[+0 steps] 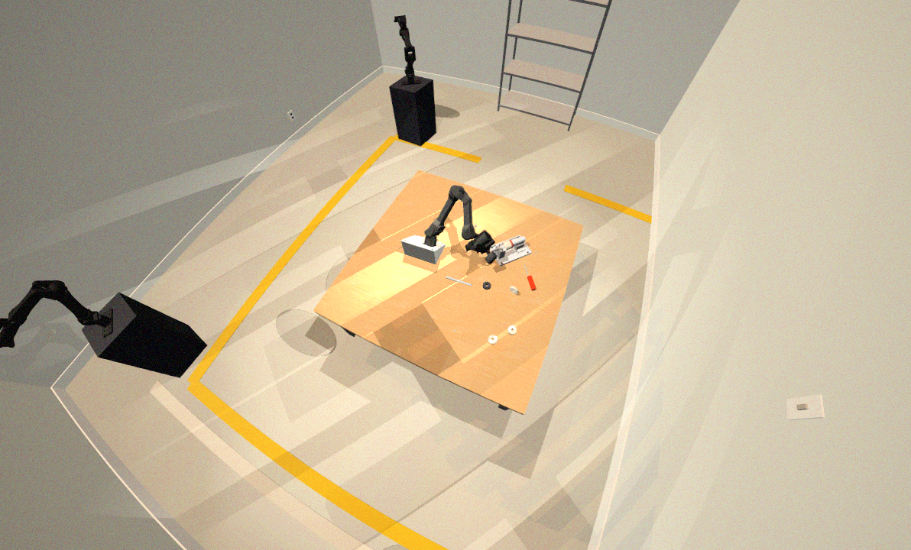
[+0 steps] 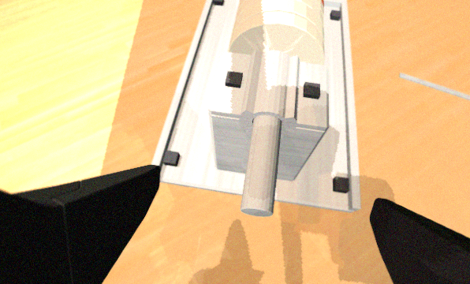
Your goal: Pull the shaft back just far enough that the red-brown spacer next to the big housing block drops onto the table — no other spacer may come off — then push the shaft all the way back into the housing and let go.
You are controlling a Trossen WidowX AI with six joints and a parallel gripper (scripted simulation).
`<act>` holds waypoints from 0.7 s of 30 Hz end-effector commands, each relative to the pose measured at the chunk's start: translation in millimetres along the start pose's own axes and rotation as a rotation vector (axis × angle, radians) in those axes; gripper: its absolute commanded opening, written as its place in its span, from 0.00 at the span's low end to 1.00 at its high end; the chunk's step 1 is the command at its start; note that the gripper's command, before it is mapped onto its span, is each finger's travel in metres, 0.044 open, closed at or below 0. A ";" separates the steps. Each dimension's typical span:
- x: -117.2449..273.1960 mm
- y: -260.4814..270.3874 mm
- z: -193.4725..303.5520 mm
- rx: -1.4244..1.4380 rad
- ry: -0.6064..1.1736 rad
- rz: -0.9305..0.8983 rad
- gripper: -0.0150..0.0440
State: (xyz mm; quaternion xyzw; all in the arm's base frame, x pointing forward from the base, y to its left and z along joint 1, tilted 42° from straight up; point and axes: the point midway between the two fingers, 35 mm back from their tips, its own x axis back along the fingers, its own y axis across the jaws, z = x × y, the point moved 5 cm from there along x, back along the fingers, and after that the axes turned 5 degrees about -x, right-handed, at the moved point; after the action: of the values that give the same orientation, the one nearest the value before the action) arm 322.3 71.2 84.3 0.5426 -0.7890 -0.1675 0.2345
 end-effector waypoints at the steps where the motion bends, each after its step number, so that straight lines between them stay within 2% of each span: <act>1: -6.2 -0.1 1.7 -0.008 0.002 0.003 1.00; 21: -24.9 1.6 1.6 -0.010 -0.006 0.000 1.00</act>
State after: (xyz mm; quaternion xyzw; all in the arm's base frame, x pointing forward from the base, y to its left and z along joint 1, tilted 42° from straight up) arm 327.9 94.9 79.9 0.5433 -0.7883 -0.1713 0.2326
